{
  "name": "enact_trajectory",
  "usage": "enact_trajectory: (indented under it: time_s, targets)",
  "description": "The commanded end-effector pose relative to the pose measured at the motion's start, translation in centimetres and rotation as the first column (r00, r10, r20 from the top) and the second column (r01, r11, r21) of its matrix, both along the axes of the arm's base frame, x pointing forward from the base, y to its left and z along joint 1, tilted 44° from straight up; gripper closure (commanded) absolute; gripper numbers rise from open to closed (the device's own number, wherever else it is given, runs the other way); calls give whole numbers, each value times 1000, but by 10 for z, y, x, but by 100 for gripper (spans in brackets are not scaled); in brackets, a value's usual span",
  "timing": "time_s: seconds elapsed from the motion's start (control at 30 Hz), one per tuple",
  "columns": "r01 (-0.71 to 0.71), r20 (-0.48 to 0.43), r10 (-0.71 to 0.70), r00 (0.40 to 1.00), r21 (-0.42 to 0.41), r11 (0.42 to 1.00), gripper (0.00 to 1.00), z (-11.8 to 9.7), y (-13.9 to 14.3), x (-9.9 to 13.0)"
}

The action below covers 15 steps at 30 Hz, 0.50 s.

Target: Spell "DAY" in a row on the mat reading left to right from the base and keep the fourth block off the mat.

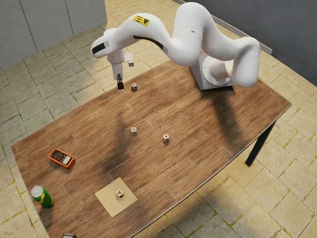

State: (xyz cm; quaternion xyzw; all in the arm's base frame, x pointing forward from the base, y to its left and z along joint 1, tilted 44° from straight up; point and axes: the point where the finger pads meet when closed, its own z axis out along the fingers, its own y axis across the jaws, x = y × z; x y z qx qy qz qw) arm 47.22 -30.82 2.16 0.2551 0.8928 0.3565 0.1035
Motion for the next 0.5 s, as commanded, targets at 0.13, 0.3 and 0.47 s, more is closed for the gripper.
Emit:
enact_trajectory:
  time_s: [0.13, 0.3, 0.47]
  targets:
    - [-1, 11, 1, 1000, 5, 1000, 0, -32, -19, -28]
    - [-1, 11, 1, 1000, 5, 1000, 0, -32, -19, -28]
    - [-1, 11, 1, 1000, 5, 1000, 0, -32, -19, -28]
